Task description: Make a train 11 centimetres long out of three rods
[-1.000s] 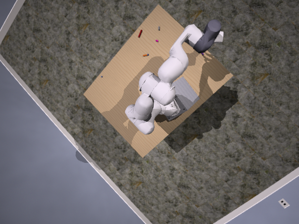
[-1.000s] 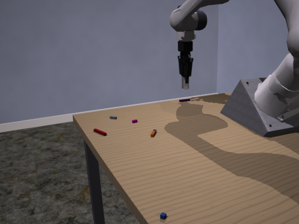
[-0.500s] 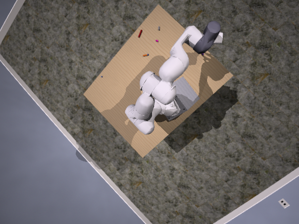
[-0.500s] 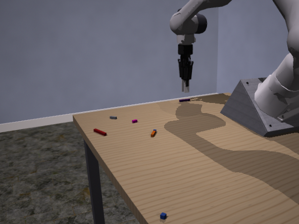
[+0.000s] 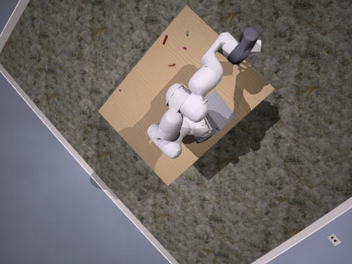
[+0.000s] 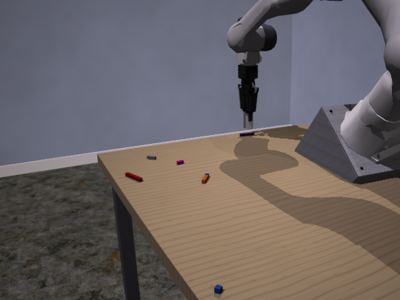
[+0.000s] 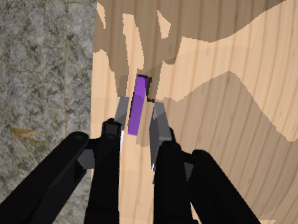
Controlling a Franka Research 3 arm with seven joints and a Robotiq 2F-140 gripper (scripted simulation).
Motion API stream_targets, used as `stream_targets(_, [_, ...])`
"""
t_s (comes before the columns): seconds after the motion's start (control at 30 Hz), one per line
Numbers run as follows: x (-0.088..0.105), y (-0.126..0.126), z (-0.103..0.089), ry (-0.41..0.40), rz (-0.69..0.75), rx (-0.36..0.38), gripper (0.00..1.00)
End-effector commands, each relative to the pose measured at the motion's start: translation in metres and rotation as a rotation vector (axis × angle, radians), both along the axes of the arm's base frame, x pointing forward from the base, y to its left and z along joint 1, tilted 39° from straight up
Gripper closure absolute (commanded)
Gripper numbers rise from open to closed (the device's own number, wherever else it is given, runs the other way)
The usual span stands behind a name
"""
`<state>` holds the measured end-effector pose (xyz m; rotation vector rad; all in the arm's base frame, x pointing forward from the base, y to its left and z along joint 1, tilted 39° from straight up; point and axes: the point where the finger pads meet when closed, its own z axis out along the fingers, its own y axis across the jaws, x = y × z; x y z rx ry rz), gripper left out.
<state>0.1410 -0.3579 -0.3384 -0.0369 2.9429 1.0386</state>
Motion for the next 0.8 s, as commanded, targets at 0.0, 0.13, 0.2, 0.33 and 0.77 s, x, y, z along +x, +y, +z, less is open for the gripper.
stream_targets(0.0, [0.0020,0.0009,-0.0034,0.000,-0.004,-0.006,0.77])
stream_targets(0.13, [0.0021,0.0032,-0.0064,0.000,-0.004,-0.006,0.77])
stream_targets(0.2, [0.0021,0.0040,-0.0075,0.000,-0.004,-0.006,0.77])
stream_targets(0.33, [0.0021,0.0052,-0.0089,0.000,-0.004,-0.006,0.77])
stream_targets(0.77, [0.0022,0.0057,-0.0097,0.000,-0.004,-0.006,0.77])
